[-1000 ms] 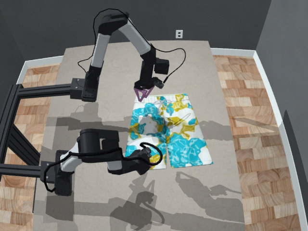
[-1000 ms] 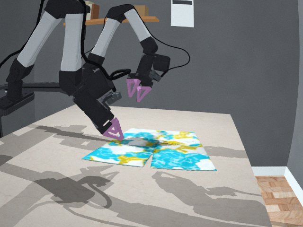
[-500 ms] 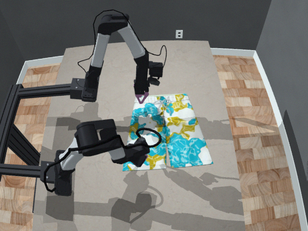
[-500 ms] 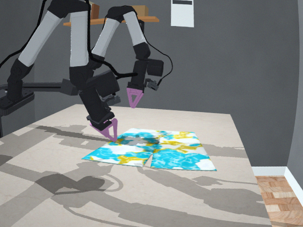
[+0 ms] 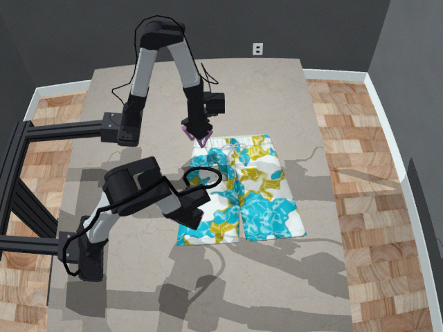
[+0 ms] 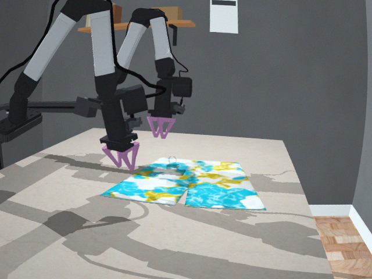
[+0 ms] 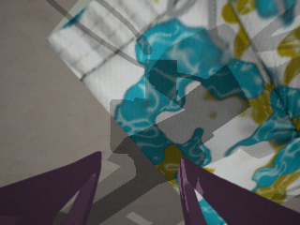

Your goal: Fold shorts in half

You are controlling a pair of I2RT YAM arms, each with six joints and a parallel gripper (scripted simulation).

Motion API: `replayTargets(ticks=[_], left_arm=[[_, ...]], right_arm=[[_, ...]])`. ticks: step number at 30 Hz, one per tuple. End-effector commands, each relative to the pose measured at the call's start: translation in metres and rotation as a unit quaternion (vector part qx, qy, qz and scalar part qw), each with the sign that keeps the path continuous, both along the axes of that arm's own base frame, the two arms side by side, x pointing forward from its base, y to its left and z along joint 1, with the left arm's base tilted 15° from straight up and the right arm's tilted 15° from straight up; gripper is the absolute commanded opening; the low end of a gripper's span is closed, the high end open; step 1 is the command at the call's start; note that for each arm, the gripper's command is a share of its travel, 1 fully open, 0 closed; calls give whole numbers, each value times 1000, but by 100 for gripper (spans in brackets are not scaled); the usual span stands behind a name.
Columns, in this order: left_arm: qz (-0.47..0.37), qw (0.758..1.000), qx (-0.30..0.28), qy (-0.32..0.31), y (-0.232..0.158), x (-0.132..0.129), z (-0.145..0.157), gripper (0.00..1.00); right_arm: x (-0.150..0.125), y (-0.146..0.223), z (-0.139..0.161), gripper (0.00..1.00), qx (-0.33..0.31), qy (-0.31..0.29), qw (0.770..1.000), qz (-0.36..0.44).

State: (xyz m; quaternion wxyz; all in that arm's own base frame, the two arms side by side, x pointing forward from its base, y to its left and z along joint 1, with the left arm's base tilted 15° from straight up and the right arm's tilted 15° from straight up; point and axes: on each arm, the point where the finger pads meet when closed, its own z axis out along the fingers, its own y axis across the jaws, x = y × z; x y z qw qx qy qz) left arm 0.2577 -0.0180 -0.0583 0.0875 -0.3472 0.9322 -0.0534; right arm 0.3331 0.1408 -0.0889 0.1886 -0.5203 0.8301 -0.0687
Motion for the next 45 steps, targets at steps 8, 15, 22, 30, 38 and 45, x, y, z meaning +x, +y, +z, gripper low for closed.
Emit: replayTargets(ticks=[8,15,22,30,38,45], left_arm=[[263,963,8,-57,21,3,-12,56],[369,924,-14,-98,29,3,-10,56],[346,934,-6,-87,32,2,-9,56],[339,938,-8,-67,31,-2,-26,56],[337,939,-10,-69,33,6,-43,56],[336,940,-11,-64,36,8,-67,56]], right_arm=[[-23,2,12,56,-117,35,989,78],[-38,1,6,56,-183,62,974,121],[-37,1,10,56,-158,53,981,104],[-38,0,-9,56,-155,61,980,112],[-24,4,-22,56,-149,49,981,113],[-21,0,-45,56,-149,50,981,114]])
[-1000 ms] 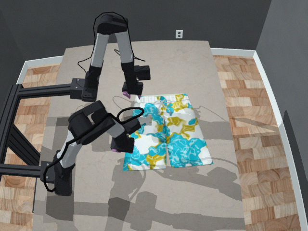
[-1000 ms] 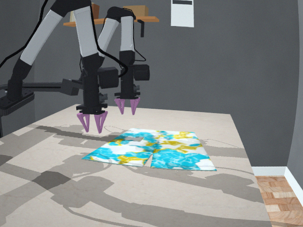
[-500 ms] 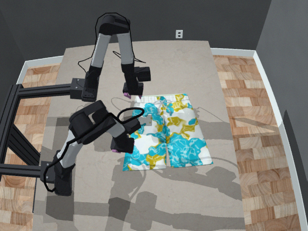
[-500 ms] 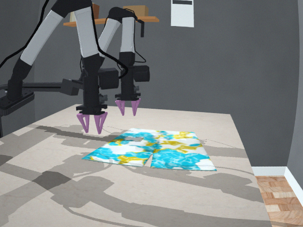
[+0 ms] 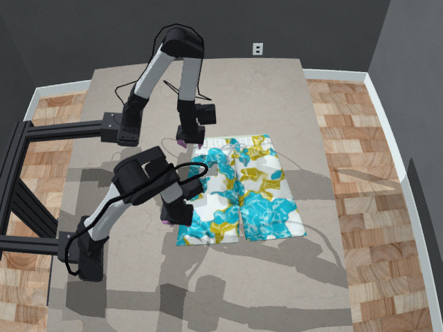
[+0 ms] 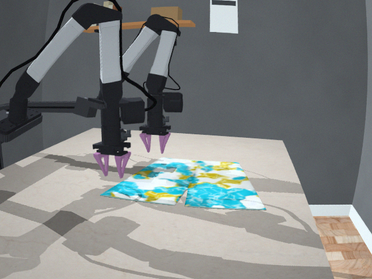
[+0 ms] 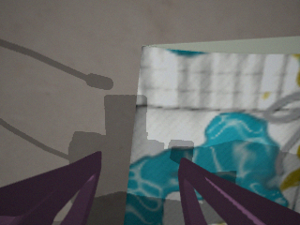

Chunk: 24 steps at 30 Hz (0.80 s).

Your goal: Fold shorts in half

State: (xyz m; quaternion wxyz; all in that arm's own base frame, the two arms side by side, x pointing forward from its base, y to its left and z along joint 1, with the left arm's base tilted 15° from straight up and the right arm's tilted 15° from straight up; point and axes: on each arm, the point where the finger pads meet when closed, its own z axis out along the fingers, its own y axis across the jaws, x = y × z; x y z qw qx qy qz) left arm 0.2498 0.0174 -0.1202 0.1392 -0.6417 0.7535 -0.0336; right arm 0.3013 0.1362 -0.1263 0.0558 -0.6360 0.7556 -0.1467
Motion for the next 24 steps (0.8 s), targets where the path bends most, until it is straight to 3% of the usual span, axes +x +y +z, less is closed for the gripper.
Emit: replayTargets(ticks=[1,5,12,17,18,24], left_arm=[[-6,1000,-4,-25,1,16,-8,56],[-7,1000,-5,-24,2,18,-20,56],[-13,1000,-6,-23,-1,19,-22,56],[-14,999,-4,-45,-1,27,-9,56],[-9,1000,-6,-28,2,22,-23,56],[-8,999,-5,-31,4,23,-27,56]], right_arm=[[12,5,-10,56,14,-12,1000,4],[14,2,-23,56,13,-11,1000,5],[18,10,-15,56,20,-22,999,11],[16,10,-15,56,20,-21,1000,12],[17,3,-25,56,16,-15,1000,5],[19,3,-29,56,17,-17,1000,6]])
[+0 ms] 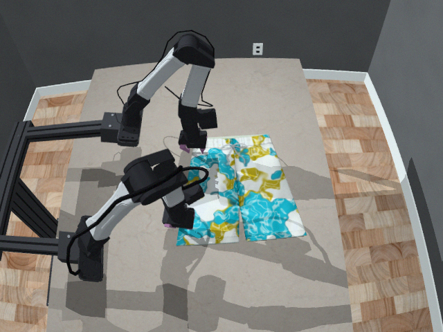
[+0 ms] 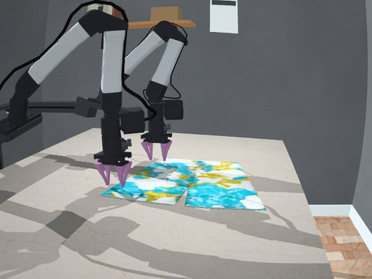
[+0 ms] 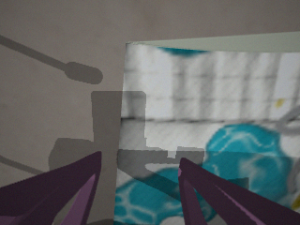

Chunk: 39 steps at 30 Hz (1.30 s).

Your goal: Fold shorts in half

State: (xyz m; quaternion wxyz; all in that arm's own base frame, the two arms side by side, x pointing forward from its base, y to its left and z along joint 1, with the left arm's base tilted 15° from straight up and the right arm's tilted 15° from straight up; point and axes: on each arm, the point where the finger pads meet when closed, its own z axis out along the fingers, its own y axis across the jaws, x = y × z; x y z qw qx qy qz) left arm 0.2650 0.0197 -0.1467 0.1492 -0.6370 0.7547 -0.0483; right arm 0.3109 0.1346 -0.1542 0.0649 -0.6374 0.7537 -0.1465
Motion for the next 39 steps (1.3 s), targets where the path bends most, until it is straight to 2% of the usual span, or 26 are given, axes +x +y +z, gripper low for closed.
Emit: replayTargets(ticks=[1,13,14,16,17,24,26,39], left_arm=[[-1,1000,2,-17,2,10,3,56],[-1,1000,-1,-6,3,7,-13,56],[-1,1000,0,-6,3,7,-13,46],[0,1000,0,-8,3,8,-11,46],[0,1000,0,-6,3,7,-13,46],[0,1000,0,-5,3,7,-12,46],[-6,1000,-4,-23,0,17,-10,46],[-1,1000,-3,-17,1,18,-11,46]], right_arm=[[10,8,3,56,13,-13,1000,5],[12,3,-13,56,11,-10,1000,1],[11,0,-13,56,7,-10,1000,-6],[11,1,-13,56,7,-8,1000,-1],[11,1,-13,46,7,-9,1000,-3],[12,1,-13,46,7,-10,1000,-4],[23,0,-11,46,2,-32,999,-2],[24,-2,-13,46,3,-23,1000,-2]])
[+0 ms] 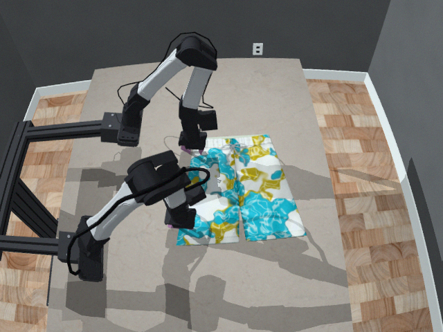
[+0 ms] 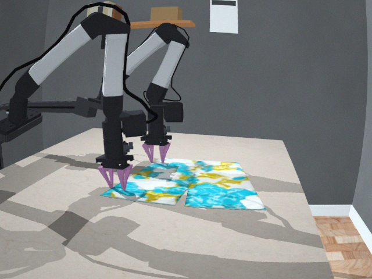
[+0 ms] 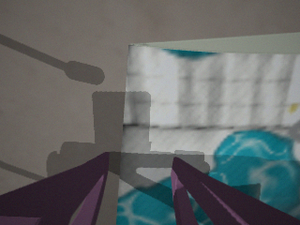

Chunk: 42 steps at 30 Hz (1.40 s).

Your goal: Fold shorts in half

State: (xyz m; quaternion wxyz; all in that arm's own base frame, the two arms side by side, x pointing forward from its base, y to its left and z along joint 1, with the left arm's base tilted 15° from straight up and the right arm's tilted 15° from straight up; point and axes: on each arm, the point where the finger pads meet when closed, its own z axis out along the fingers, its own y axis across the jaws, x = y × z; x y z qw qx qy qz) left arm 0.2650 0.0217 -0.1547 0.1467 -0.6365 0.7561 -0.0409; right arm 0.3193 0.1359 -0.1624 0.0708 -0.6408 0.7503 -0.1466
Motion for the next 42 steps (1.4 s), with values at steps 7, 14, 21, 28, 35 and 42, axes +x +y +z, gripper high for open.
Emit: replayTargets(ticks=[7,14,21,28,35,42], left_arm=[[-1,1000,-7,-23,-1,18,-3,36],[-1,999,-11,-45,-1,27,-2,36],[-3,999,-12,-45,-5,30,-2,36],[-6,999,-12,-43,-5,28,-2,25],[-6,999,-11,-44,-5,30,-2,25],[-3,998,-16,-65,-3,33,-4,25]], right_arm=[[15,-3,-5,36,0,-19,1000,-9],[17,-6,-5,36,-5,-32,999,-10],[20,-6,-6,36,-4,-33,999,-9],[19,-7,-6,25,-5,-32,999,-9],[22,-7,-6,25,-3,-34,999,-11],[22,-12,-7,25,-15,-58,998,-13]])
